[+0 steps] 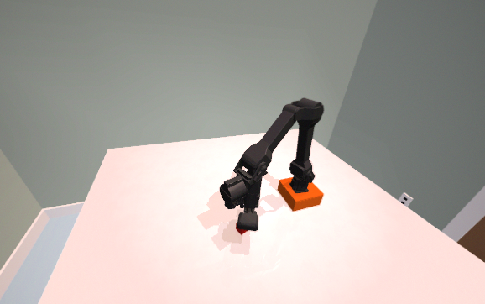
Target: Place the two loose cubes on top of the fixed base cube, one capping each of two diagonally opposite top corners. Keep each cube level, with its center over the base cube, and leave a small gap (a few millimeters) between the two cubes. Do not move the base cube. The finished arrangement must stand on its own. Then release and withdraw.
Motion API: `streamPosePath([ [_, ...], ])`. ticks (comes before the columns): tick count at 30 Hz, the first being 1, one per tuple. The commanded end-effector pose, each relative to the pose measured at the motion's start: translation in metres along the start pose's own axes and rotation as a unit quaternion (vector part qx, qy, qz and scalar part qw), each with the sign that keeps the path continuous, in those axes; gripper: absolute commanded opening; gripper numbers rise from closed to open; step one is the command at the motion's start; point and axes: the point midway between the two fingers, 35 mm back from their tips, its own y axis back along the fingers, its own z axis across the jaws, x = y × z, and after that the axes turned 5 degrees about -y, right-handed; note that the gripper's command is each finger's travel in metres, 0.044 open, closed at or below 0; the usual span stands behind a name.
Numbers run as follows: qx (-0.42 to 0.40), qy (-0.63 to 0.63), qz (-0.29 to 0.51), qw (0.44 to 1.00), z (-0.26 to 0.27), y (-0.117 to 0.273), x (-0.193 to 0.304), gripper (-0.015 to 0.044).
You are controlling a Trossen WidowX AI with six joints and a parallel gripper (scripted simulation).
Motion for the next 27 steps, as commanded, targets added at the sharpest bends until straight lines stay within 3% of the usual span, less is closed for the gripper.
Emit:
streamPosePath([
  [1, 0.001, 0.001, 0.0, 1.0, 0.0, 0.0, 0.0, 0.0205],
  [25, 0.0, 0.0, 0.0, 1.0, 0.0, 0.03, 0.0, 0.0205],
  [27, 0.003, 0.011, 0.002, 1.0, -0.004, 0.029, -0.003, 0.0257],
])
